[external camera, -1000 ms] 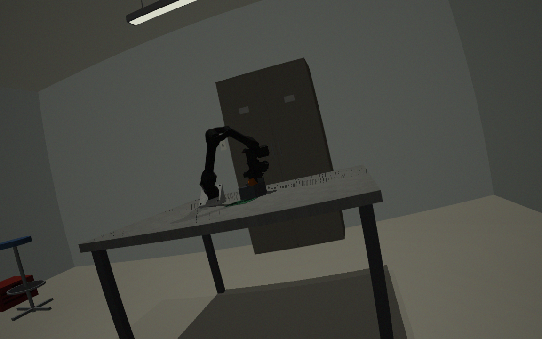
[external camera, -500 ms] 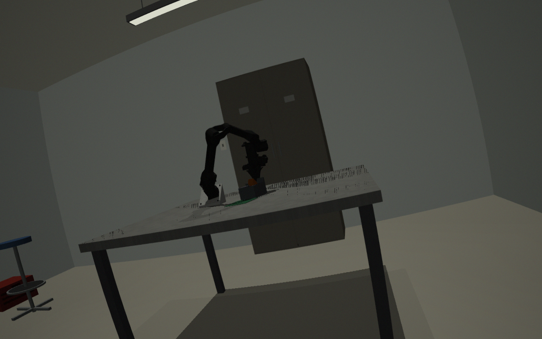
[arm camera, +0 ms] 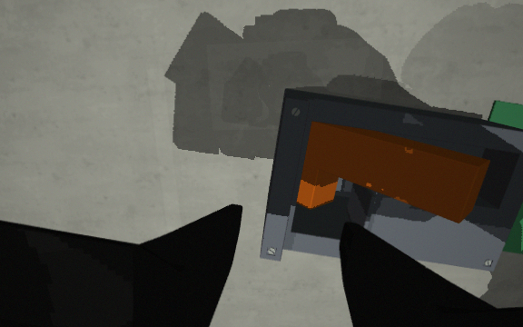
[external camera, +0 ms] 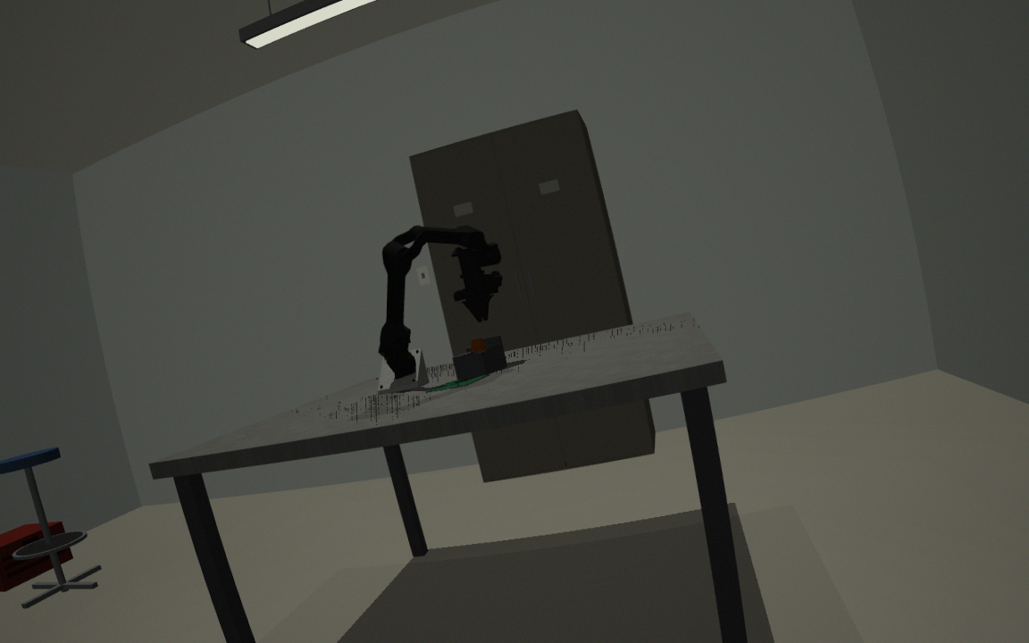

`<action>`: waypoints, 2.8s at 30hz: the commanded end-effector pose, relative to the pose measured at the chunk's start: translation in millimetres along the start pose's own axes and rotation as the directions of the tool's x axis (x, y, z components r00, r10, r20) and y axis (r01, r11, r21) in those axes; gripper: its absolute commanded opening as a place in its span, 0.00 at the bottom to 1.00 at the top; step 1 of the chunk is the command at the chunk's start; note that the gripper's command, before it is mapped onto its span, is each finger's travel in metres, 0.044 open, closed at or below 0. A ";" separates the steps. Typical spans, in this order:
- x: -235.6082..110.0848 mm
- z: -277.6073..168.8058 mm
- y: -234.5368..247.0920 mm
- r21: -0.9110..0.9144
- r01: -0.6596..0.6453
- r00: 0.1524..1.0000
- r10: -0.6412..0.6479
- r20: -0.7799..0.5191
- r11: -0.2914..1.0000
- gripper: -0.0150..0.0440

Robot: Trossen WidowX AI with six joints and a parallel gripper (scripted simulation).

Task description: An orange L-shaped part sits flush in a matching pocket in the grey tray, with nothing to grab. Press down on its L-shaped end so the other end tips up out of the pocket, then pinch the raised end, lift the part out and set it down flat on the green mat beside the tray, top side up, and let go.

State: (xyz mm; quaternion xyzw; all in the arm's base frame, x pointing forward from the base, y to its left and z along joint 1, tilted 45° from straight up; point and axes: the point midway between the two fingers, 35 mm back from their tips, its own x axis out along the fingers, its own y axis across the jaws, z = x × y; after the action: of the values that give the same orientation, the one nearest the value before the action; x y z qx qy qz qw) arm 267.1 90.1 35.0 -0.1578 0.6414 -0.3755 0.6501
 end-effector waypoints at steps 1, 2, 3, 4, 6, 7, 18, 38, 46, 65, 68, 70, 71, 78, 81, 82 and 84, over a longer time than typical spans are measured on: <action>0.1 -0.3 0.6 -0.004 0.000 1.000 0.000 0.002 1.000 0.56; 0.1 -0.3 0.6 -0.004 0.000 1.000 0.000 0.002 1.000 0.56; 0.1 -0.3 0.6 -0.004 0.000 1.000 0.000 0.002 1.000 0.56; 0.1 -0.3 0.6 -0.004 0.000 1.000 0.000 0.002 1.000 0.56; 0.1 -0.3 0.6 -0.004 0.000 1.000 0.000 0.002 1.000 0.56; 0.1 -0.3 0.6 -0.004 0.000 1.000 0.000 0.002 1.000 0.56; 0.1 -0.3 0.6 -0.004 0.000 1.000 0.000 0.002 1.000 0.56; -3.5 10.0 -74.3 -0.998 -0.008 1.000 -0.006 -0.008 0.060 0.73; -3.5 10.0 -77.0 -1.000 -0.009 1.000 -0.006 -0.009 0.003 0.73; 28.1 10.0 -77.4 -1.000 -0.008 1.000 -0.007 -0.008 0.004 0.73; 31.2 10.2 -77.3 -1.000 -0.008 1.000 -0.007 -0.008 0.004 0.73; 34.3 10.4 -77.2 -1.000 -0.008 1.000 -0.007 -0.008 0.004 0.73; 35.9 10.5 -77.2 -1.000 -0.008 1.000 -0.006 -0.008 0.004 0.73; 47.4 10.8 -77.1 -1.000 -0.007 1.000 -0.006 -0.007 0.004 0.73; 52.3 10.8 -77.1 -1.000 -0.007 1.000 -0.006 -0.007 0.004 0.73; 53.9 10.8 -77.2 -1.000 -0.007 1.000 -0.007 -0.007 0.004 0.73; 57.1 10.7 -77.3 -1.000 -0.007 1.000 -0.007 -0.007 0.004 0.73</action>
State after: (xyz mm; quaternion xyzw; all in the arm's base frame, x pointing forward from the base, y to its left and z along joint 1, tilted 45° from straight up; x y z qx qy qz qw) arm 250.6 0.3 52.1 -0.5662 0.7233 0.1854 0.3492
